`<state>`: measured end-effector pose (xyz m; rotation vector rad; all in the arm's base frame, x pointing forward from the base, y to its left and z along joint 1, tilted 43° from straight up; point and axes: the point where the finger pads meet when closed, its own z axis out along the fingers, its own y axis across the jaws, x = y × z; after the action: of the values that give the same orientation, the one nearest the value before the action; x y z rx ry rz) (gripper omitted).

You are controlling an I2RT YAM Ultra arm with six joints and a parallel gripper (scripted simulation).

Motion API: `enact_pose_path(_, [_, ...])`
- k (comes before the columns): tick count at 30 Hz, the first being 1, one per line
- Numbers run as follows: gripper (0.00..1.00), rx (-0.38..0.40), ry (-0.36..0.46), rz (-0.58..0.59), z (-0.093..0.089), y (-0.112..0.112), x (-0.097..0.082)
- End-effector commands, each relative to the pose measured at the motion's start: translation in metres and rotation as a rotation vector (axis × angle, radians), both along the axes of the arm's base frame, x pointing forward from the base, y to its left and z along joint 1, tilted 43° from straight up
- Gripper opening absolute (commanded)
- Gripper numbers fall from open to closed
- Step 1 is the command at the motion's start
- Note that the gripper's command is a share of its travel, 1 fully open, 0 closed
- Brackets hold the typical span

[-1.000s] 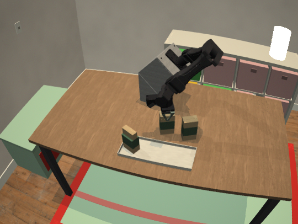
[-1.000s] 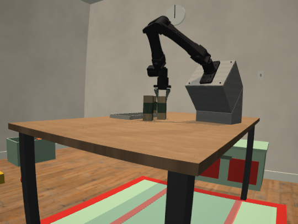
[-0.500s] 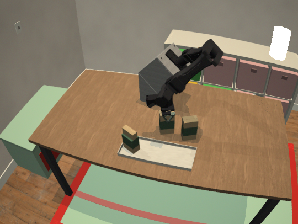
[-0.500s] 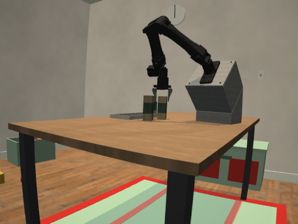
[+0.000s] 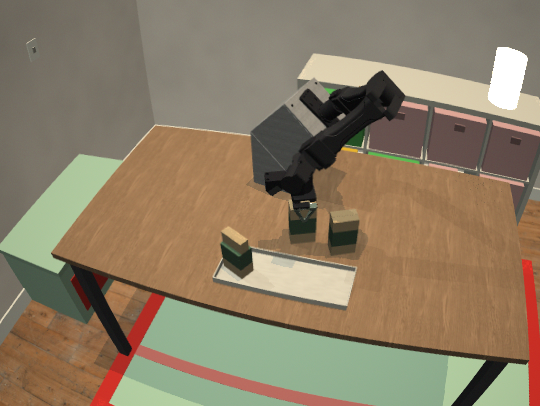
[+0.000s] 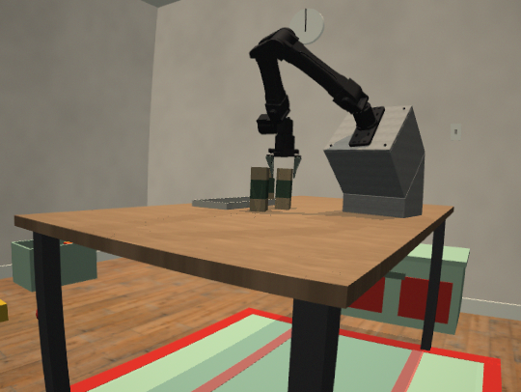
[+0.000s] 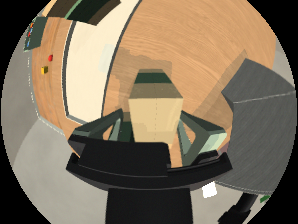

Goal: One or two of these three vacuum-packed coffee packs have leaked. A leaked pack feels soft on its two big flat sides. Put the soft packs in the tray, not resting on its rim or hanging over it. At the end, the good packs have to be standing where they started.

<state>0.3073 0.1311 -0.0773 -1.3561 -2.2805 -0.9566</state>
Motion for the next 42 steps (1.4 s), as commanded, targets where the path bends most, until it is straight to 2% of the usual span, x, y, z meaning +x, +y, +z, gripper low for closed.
enact_pose_path(1, [0.77,-0.010,0.002,-0.022,0.000,-0.007,0.000])
enact_pose_path(22, [0.77,-0.010,0.002,-0.022,0.000,-0.008,0.000])
enact_pose_path(26, [0.77,-0.008,-0.035,-0.017,0.016,-0.014,0.012])
enact_pose_path(32, [0.77,-0.010,-0.037,-0.016,0.049,-0.045,0.008])
enact_pose_path(34, [0.77,-0.010,-0.037,-0.016,0.049,-0.045,0.008])
enact_pose_path(39, [0.77,-0.016,-0.036,-0.016,0.068,-0.064,0.005])
enact_pose_path(42, [0.77,-0.014,-0.023,-0.016,0.066,-0.066,0.003])
